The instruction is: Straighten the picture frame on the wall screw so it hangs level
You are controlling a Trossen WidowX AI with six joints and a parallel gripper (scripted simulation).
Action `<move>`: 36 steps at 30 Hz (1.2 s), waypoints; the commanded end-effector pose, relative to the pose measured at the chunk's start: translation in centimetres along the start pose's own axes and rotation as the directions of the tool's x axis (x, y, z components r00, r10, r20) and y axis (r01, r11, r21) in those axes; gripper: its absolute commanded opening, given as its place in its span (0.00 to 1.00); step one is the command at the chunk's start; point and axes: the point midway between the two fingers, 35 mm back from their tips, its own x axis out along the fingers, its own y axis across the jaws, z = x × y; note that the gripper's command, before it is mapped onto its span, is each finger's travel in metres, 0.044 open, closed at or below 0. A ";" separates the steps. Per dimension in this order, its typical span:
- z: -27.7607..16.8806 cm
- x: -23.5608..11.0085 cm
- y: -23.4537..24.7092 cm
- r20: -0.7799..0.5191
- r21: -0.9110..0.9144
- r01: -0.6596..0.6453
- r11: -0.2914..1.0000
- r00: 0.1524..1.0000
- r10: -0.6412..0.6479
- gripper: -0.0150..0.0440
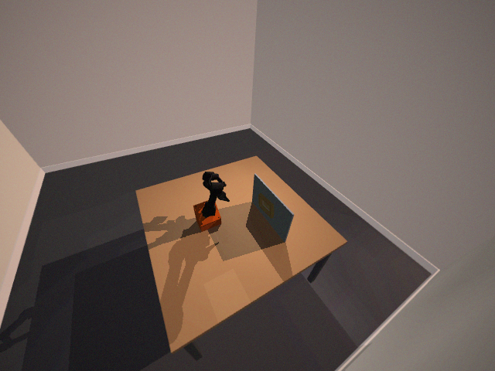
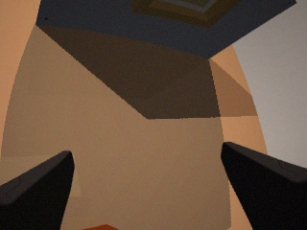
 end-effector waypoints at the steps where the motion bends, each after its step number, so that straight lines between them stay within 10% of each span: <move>1: -0.1 0.1 0.0 -0.014 0.006 -0.004 1.000 1.000 0.004 0.89; 9: -3.8 3.1 0.8 -0.478 0.344 -0.145 0.928 0.824 0.306 0.69; 15: -3.6 3.7 2.3 -0.519 0.711 -0.125 0.692 0.571 0.637 0.69; 26: 0.7 6.1 0.7 0.045 0.999 -0.035 -0.036 0.339 0.940 0.69; 36: 3.6 9.3 -8.5 0.627 0.773 -0.310 -0.554 0.509 0.590 0.69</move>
